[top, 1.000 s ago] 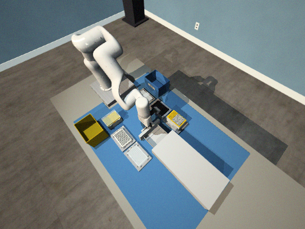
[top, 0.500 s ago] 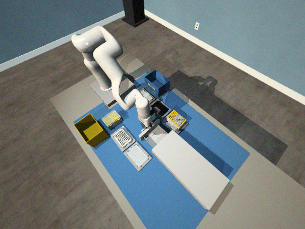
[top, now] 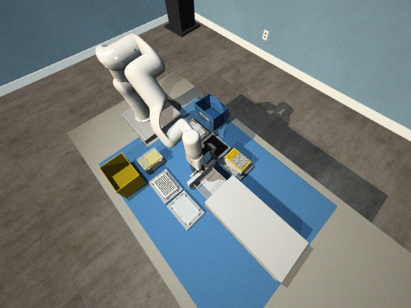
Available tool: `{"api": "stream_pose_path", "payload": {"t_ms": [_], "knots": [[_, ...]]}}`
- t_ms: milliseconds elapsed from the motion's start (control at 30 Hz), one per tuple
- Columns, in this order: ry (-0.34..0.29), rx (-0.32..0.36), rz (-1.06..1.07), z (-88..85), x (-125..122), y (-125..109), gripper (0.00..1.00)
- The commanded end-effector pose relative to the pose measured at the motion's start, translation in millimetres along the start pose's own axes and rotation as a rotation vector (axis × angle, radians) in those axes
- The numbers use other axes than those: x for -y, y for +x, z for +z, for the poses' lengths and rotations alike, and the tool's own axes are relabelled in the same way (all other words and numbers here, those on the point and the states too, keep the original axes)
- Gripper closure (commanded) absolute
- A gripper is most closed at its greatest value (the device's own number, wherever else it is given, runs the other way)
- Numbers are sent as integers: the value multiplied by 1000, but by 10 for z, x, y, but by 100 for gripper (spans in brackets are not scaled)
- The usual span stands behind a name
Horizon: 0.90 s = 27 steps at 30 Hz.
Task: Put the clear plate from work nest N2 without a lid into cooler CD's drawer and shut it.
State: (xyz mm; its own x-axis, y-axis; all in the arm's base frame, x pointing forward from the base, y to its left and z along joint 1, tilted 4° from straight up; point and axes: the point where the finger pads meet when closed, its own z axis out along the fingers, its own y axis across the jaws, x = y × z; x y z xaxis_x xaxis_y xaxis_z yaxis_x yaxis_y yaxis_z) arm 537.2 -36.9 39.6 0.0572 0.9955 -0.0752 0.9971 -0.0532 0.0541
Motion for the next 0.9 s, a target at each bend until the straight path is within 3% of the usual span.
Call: {"api": "stream_pose_path", "payload": {"t_ms": [0, 867], "knots": [[53, 1, -4, 292, 338, 19, 79], [53, 1, -4, 289, 397, 19, 79]]}}
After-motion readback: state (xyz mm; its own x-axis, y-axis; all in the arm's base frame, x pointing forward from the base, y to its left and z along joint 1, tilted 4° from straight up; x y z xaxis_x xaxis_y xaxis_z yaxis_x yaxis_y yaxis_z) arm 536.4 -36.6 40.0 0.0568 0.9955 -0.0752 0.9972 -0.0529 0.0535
